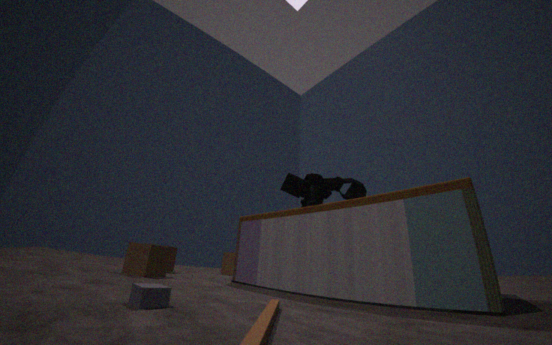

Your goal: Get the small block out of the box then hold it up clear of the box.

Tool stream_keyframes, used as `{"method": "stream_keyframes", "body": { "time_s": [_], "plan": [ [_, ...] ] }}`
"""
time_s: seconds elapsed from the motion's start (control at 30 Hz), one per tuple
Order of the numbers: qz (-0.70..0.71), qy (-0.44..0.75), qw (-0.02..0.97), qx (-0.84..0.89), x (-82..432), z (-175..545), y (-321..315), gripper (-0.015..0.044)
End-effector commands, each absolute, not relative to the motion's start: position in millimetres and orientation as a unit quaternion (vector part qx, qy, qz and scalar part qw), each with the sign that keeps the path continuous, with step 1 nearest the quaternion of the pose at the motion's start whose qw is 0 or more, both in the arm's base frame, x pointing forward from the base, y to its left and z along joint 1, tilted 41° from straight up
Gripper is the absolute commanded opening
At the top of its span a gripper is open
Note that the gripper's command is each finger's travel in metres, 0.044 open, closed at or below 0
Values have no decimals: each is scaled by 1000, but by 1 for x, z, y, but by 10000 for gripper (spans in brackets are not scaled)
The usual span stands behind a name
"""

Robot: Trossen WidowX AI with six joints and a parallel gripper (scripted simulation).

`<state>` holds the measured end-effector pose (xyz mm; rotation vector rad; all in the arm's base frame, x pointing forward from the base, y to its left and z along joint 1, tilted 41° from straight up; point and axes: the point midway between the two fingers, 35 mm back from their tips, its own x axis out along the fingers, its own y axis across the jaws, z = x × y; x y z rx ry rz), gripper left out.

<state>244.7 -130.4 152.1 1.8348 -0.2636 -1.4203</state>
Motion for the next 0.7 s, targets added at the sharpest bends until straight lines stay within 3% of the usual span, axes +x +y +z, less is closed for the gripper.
{"method": "stream_keyframes", "body": {
  "time_s": [0.0,0.67],
  "plan": [
    [-568,-61,449,688,245,154,-126,0],
    [-562,179,681,435,241,152,-106,0]
  ]
}}
